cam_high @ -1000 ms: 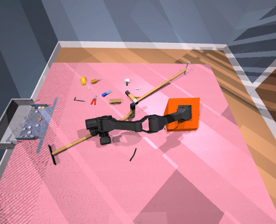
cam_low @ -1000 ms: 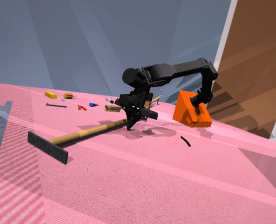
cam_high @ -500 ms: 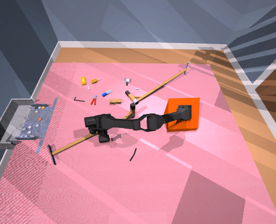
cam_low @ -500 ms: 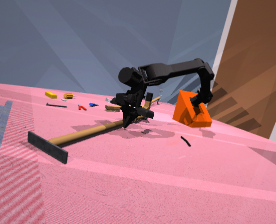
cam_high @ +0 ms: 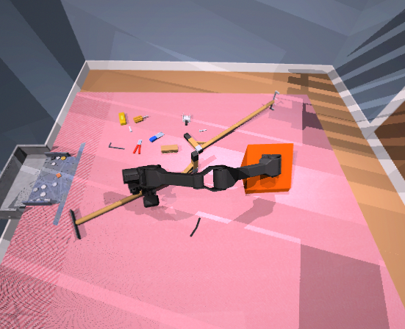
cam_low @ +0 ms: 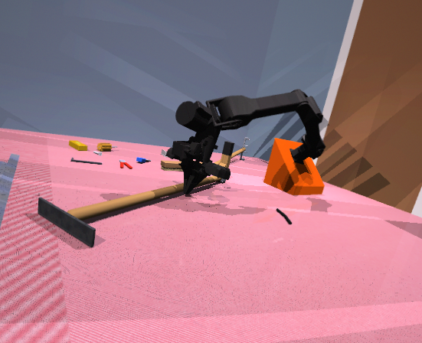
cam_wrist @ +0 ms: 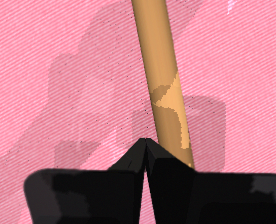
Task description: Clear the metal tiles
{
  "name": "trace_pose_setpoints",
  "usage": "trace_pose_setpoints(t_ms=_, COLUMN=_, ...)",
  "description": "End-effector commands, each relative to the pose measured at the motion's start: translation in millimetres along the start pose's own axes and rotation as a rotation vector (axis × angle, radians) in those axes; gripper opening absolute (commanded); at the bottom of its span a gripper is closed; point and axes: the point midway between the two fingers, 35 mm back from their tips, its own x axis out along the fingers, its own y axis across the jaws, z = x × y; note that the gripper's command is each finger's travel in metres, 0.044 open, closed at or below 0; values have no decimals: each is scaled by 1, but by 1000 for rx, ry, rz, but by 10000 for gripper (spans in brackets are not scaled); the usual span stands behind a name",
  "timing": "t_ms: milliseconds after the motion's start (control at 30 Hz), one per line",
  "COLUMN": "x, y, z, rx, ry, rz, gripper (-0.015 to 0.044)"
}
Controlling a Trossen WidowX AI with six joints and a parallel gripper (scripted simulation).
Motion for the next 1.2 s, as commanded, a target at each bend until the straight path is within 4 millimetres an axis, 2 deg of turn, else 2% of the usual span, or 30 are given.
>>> trace_pose_setpoints(t_ms=0, x=1, y=-5, z=2, rx=-5, ry=-3, rz=2, gripper=0)
trace_pose_setpoints(t_ms=1167, x=2, y=-39, z=8, rx=-11, ry=-12, rz=0, gripper=0)
